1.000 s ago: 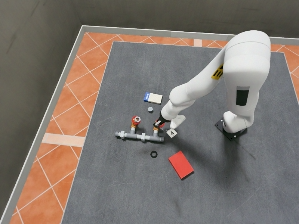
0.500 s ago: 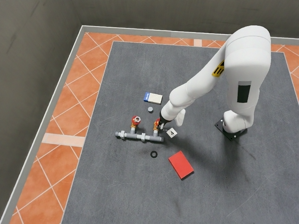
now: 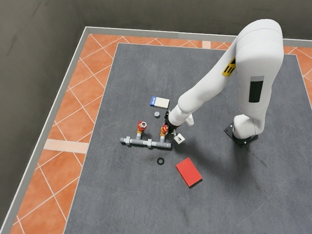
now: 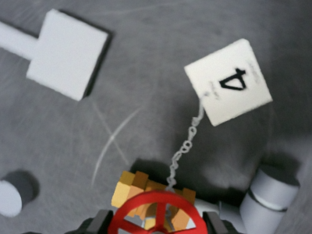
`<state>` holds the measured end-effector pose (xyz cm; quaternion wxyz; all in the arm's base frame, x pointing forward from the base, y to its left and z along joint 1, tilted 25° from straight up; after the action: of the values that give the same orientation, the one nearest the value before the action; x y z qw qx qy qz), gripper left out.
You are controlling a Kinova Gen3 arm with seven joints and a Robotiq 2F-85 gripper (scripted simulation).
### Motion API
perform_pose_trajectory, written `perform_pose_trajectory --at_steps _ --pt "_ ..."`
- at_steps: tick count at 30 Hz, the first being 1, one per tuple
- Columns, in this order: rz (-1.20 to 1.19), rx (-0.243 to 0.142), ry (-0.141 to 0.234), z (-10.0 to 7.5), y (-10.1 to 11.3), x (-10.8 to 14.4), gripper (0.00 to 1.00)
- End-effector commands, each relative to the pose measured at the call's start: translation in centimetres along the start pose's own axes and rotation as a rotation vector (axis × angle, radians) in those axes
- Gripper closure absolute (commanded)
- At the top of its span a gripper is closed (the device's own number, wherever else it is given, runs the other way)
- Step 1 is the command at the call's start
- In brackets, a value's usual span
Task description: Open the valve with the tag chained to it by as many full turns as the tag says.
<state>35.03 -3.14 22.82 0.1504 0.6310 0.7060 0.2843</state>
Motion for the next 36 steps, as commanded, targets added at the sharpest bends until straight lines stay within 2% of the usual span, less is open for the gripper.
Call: perform_pose_trajectory --at_steps 1,16,36 --pt "-0.035 -0.007 0.002 -0.01 -0.01 -0.03 0.45" --pt "-0.567 -0.008 0.0 0.0 -0.01 -0.03 0.45" --pt "-0.999 -0.008 -0.001 0.0 -0.01 -0.03 0.45"
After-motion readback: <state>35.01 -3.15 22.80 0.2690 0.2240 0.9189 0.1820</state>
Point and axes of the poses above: the point where the finger pads meet when closed, its own z axis out along the fingers, its own x axis across the jaws, y = z × x, the point moved 4 cm from there along -z, back along the fingers, and after that the axes turned 5 degrees about z, right-handed, at the moved point
